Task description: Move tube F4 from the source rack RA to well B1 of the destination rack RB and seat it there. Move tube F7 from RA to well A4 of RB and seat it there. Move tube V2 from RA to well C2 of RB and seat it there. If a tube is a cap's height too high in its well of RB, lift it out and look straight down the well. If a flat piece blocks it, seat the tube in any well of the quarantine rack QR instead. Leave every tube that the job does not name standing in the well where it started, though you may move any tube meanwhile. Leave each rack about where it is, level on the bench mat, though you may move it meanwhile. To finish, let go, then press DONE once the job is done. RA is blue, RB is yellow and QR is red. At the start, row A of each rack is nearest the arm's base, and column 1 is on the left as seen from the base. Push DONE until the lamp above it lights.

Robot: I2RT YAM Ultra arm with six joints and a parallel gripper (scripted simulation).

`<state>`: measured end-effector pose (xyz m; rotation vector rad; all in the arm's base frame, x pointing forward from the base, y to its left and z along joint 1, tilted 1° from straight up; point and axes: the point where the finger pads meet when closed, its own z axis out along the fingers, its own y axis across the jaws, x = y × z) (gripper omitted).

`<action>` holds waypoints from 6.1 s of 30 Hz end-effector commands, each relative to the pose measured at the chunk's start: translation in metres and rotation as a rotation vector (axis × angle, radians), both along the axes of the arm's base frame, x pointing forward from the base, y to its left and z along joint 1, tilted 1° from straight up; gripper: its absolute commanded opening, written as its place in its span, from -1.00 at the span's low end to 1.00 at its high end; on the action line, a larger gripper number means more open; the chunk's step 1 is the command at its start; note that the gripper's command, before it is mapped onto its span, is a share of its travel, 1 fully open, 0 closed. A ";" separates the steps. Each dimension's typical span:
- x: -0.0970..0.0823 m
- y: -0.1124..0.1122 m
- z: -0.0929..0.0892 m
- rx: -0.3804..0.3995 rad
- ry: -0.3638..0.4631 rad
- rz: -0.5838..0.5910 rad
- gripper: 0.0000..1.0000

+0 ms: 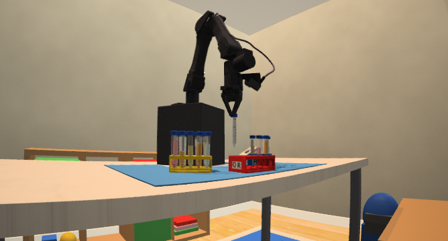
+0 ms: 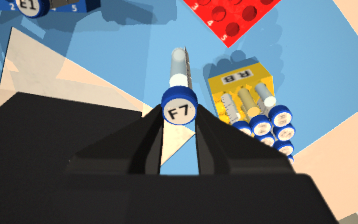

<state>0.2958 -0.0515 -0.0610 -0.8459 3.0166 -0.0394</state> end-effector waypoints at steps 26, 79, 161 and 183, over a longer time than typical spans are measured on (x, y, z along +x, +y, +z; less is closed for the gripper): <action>0.029 -0.041 0.002 0.007 0.006 0.039 -1.00; 0.053 -0.045 0.001 0.003 -0.009 0.040 -1.00; 0.048 -0.048 -0.028 0.006 0.004 0.033 -1.00; 0.040 -0.048 -0.038 0.011 0.020 0.033 -1.00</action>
